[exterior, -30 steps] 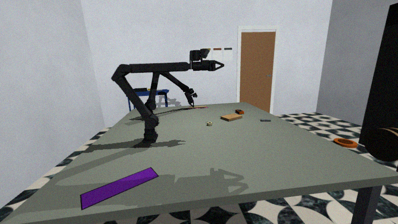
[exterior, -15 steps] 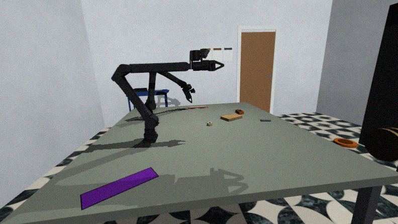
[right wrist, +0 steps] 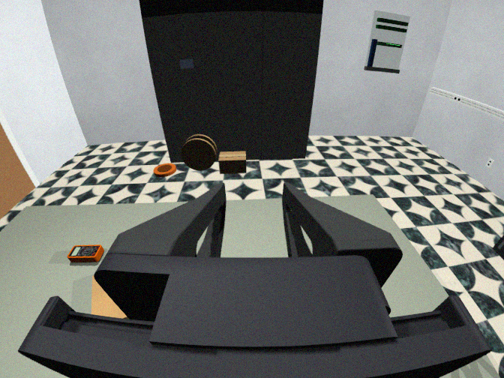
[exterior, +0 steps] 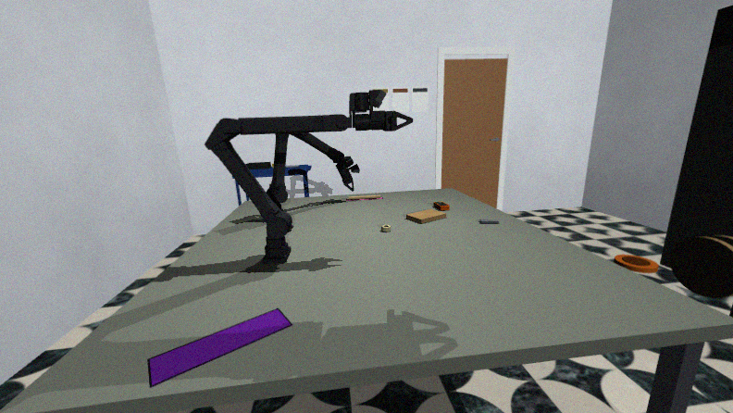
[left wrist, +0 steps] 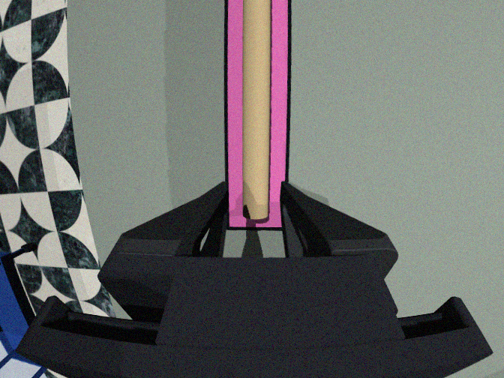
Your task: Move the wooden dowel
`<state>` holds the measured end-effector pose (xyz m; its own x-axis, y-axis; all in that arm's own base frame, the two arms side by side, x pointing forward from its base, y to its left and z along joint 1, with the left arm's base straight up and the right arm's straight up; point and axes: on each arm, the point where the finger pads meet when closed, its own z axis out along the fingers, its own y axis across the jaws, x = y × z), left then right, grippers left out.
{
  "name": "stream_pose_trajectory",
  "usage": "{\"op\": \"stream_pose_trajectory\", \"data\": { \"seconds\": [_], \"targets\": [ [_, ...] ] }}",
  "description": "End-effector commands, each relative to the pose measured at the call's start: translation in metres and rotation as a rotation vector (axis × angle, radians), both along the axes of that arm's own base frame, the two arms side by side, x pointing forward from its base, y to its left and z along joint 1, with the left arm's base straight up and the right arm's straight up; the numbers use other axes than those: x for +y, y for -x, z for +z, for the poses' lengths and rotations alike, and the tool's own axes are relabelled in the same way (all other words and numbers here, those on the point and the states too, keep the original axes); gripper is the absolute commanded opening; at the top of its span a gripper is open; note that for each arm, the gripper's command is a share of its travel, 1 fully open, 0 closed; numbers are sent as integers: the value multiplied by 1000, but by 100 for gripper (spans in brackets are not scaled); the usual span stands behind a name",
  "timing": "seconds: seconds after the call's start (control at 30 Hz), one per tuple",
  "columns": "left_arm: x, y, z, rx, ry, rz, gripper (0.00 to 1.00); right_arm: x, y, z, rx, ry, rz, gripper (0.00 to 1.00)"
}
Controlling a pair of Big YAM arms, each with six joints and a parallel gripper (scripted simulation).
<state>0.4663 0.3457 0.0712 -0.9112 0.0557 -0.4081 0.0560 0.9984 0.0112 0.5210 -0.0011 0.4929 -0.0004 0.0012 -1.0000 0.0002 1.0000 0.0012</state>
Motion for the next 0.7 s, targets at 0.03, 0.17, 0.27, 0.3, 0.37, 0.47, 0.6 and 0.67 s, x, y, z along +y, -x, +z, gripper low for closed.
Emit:
{"op": "stream_pose_trajectory", "data": {
  "seconds": [0.03,0.17,0.27,0.3,0.37,0.47,0.6,0.67],
  "targets": [
    [12,-24,39,-65,-56,-12,35,6,5,10,-22,-14,10,38],
    [12,-28,47,-83,-70,-8,35,6,5,10,-22,-14,10,38],
    [0,-35,55,-103,-78,-9,35,7,5,9,-22,-13,10,38],
    [-6,-35,55,-105,-76,-2,35,7,6,9,-22,-13,10,38],
    [-16,-35,54,-109,-74,4,35,7,6,9,-22,-13,10,38],
    [-27,-42,64,-137,-89,19,35,7,8,8,-22,-11,10,38],
    [-34,-48,72,-157,-101,28,35,7,8,8,-22,-11,11,38],
    [-40,-54,81,-182,-116,30,35,7,9,10,-27,-10,10,38]
  ]
}}
